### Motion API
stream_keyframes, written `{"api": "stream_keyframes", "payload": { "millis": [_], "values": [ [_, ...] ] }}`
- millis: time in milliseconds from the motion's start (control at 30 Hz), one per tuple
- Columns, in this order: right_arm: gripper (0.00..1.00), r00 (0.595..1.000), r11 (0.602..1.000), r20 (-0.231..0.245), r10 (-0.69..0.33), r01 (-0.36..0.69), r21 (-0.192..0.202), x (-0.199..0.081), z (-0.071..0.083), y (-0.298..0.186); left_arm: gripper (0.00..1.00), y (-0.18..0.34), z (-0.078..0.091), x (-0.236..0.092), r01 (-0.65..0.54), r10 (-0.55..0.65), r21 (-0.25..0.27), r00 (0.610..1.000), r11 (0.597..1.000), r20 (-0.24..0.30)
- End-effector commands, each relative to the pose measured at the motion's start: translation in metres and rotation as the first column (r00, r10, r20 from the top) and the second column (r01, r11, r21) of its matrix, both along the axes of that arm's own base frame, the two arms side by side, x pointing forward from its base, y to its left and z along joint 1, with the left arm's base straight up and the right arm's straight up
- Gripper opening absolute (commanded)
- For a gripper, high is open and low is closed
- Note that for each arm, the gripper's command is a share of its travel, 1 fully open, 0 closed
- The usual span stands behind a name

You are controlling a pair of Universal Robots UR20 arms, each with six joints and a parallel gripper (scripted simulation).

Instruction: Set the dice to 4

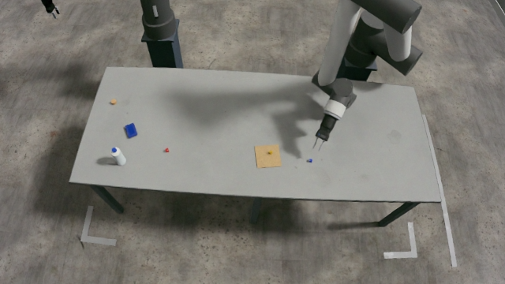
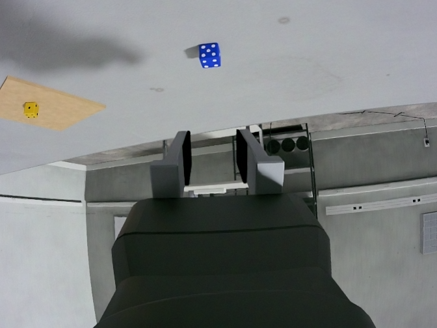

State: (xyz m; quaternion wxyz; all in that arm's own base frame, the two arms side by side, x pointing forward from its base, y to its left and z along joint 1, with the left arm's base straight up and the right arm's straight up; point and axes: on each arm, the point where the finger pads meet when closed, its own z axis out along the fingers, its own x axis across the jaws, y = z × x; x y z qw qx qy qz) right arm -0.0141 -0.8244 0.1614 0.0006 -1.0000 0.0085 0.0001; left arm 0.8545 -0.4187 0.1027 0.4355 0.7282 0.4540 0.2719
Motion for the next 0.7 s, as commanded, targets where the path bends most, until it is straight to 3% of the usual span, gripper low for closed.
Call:
{"api": "stream_keyframes", "payload": {
  "millis": [0,200,267,367,433,667],
  "values": [
    [1.0,1.0,1.0,0.0,0.0,0.0,-0.001,0.0,0.001,0.0,0.64,-0.002,0.002,0.003,0.001,0.0,0.014,1.0,1.0,-0.028],
    [1.0,1.0,1.0,0.0,0.0,0.0,-0.001,0.0,0.001,0.0,0.64,-0.006,0.008,0.011,0.009,0.008,0.089,0.983,0.996,-0.182],
    [1.0,1.0,1.0,0.0,0.0,0.0,-0.001,0.0,0.001,0.0,0.64,-0.006,0.008,0.011,0.009,0.008,0.089,0.983,0.996,-0.182],
    [1.0,1.0,1.0,0.0,0.0,0.0,-0.001,0.0,0.001,0.0,0.64,-0.008,0.012,0.016,0.02,0.02,0.139,0.959,0.99,-0.283],
    [1.0,1.0,1.0,0.0,0.0,0.0,-0.001,0.0,0.001,0.0,0.64,-0.009,0.012,0.017,0.023,0.022,0.147,0.954,0.989,-0.3],
    [1.0,1.0,1.0,0.0,0.0,0.0,-0.001,0.0,0.001,0.0,0.64,-0.013,0.02,0.026,0.054,0.055,0.223,0.889,0.973,-0.455]
  ]
}}
